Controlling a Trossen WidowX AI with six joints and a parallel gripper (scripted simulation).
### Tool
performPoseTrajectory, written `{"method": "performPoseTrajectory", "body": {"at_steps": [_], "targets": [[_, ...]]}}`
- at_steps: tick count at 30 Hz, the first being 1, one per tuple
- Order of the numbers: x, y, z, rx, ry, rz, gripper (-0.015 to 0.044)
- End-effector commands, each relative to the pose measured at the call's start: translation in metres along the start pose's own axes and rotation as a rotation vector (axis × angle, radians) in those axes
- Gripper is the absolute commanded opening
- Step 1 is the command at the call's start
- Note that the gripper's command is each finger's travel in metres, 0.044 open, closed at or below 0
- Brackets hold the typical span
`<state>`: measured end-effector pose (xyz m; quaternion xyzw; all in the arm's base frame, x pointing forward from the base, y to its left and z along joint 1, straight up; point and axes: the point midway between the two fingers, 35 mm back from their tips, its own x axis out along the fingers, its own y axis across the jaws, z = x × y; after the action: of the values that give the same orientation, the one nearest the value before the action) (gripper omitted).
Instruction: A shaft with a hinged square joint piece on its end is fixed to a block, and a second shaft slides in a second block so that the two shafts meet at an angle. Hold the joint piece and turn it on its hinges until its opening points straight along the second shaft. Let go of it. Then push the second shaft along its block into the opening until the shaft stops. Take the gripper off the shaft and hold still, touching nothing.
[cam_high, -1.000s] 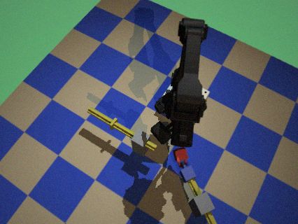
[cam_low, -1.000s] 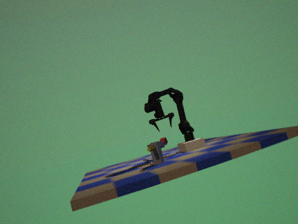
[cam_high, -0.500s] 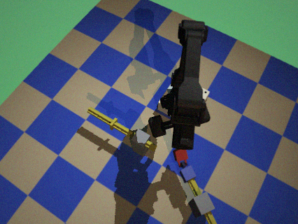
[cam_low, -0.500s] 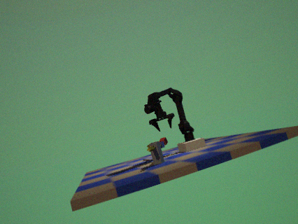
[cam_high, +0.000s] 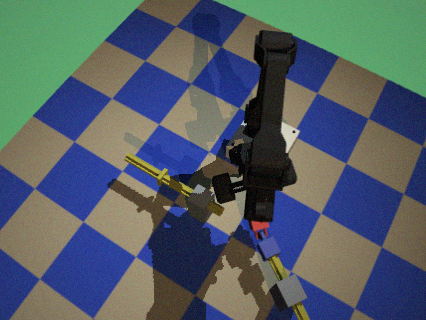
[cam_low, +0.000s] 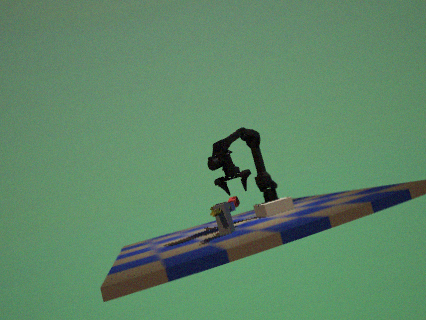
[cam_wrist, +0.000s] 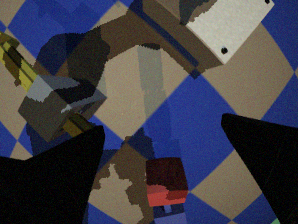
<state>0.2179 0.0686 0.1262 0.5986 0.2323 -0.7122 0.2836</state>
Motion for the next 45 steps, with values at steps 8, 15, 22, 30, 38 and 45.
{"method": "performPoseTrajectory", "body": {"at_steps": [8, 15, 22, 30, 38, 45], "targets": [[0.042, -0.001, -0.003, 0.003, -0.012, 0.0, 0.044], [0.037, 0.0, -0.02, 0.003, -0.01, 0.0, 0.044], [0.032, 0.0, -0.046, 0.003, -0.008, 0.0, 0.044], [0.028, -0.001, -0.071, 0.003, -0.006, 0.0, 0.044], [0.039, -0.001, -0.072, 0.003, -0.006, 0.0, 0.044], [0.05, -0.001, -0.072, 0.003, -0.006, 0.0, 0.044]]}}
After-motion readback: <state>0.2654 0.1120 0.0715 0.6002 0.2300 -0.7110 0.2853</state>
